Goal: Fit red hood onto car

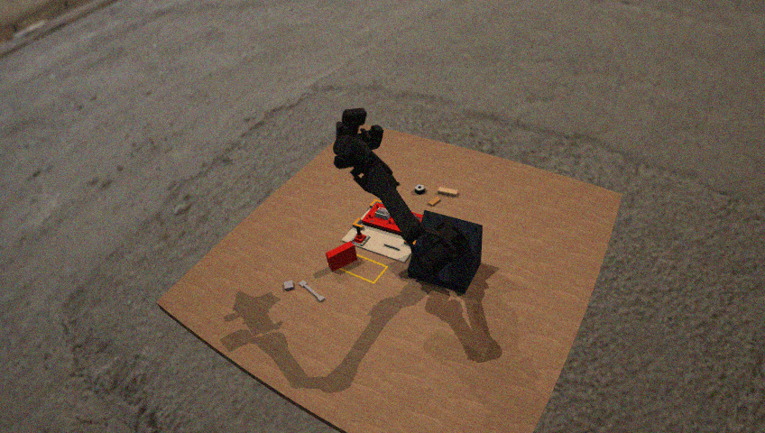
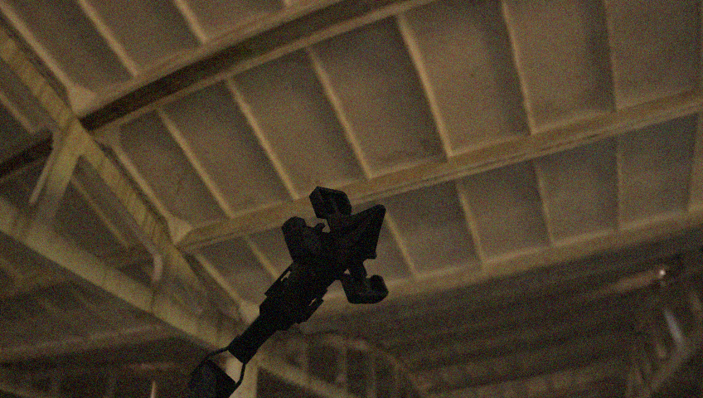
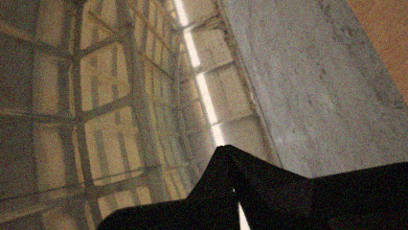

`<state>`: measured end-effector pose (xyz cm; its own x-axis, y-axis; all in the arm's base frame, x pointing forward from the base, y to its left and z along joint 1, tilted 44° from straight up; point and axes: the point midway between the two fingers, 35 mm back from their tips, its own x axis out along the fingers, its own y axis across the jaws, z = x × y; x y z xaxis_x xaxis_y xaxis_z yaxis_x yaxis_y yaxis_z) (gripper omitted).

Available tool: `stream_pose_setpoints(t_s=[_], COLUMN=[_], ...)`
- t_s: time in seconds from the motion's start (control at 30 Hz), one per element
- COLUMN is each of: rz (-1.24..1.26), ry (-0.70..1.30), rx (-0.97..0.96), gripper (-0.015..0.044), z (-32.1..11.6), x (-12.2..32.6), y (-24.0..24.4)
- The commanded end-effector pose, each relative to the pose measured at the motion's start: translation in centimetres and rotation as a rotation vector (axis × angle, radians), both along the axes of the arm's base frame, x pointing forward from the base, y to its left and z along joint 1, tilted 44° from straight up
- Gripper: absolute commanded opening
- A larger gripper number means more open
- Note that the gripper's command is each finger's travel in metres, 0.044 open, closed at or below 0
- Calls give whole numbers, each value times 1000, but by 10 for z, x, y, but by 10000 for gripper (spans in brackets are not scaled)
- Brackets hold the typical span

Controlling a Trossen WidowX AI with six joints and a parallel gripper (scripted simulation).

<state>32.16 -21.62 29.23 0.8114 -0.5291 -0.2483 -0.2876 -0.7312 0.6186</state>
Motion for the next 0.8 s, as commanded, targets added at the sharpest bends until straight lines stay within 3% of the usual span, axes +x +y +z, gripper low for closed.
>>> stream_pose_setpoints(t_s=[0.0, 0.33, 0.67, 0.77], rz=[225, 736, 1220, 1283], ry=[180, 556, 924, 980], rx=[94, 334, 668, 732], gripper=[0, 0, 0, 0], z=[-44, -127, -169, -171], x=[33, 53, 8, -2], y=[44, 168, 299, 318])
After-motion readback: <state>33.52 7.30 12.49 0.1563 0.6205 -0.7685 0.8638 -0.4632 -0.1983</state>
